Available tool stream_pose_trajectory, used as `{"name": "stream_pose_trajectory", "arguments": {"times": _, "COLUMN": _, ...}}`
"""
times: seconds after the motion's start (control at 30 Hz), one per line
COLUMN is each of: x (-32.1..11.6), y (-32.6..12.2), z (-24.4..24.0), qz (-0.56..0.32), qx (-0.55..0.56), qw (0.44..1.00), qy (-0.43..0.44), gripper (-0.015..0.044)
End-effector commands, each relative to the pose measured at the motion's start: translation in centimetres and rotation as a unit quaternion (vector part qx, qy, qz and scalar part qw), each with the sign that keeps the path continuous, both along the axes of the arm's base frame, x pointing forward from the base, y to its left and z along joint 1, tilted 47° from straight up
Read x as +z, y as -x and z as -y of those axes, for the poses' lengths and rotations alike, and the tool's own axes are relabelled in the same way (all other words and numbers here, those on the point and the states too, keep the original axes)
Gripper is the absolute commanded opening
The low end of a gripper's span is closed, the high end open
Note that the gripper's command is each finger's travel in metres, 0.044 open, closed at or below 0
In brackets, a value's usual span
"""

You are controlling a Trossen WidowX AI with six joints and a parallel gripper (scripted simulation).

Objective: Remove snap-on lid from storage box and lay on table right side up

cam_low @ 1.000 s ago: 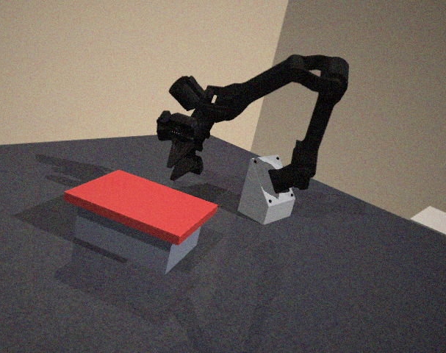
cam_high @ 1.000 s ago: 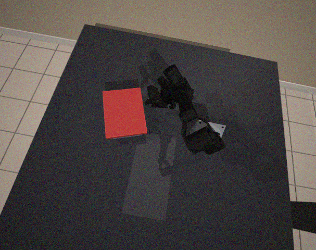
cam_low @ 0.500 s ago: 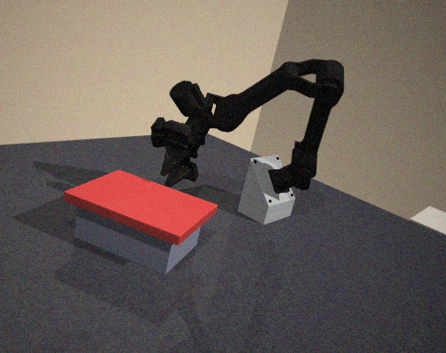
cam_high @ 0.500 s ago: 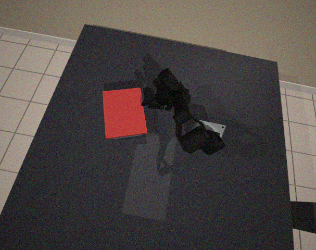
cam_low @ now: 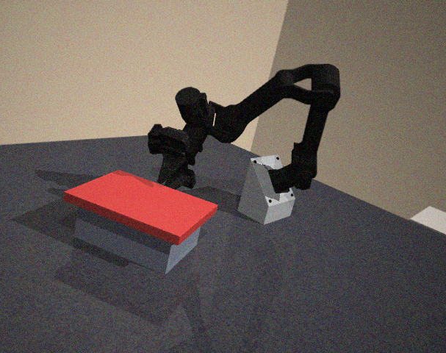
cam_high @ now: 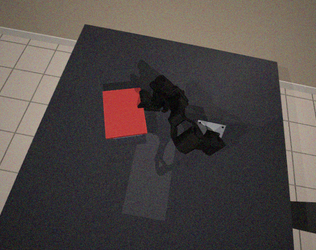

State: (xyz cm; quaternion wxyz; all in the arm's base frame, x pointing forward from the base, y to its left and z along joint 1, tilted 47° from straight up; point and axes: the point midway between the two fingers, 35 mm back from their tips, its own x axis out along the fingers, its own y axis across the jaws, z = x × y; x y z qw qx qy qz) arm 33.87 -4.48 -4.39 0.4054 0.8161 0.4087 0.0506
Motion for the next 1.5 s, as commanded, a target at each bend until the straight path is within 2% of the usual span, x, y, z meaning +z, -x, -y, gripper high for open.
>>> {"name": "stream_pose_trajectory", "arguments": {"times": 0.0, "x": -0.03, "y": -0.21, "z": -0.65, "qz": -0.003, "qx": -0.002, "qw": 1.000, "qy": -0.005, "gripper": 0.0235}}
{"name": "stream_pose_trajectory", "arguments": {"times": 0.2, "x": 0.18, "y": -0.49, "z": -1.18, "qz": 0.000, "qx": -0.002, "qw": 1.000, "qy": -0.009, "gripper": 0.0235}}
{"name": "stream_pose_trajectory", "arguments": {"times": 0.77, "x": 0.18, "y": -0.49, "z": -1.18, "qz": 0.000, "qx": -0.002, "qw": 1.000, "qy": -0.009, "gripper": 0.0122}}
{"name": "stream_pose_trajectory", "arguments": {"times": 0.93, "x": 0.18, "y": -0.49, "z": -1.18, "qz": 0.000, "qx": -0.002, "qw": 1.000, "qy": -0.009, "gripper": 0.0000}}
{"name": "stream_pose_trajectory", "arguments": {"times": 1.47, "x": 0.34, "y": -0.40, "z": -1.00, "qz": 0.001, "qx": -0.001, "qw": 1.000, "qy": -0.009, "gripper": 0.0000}}
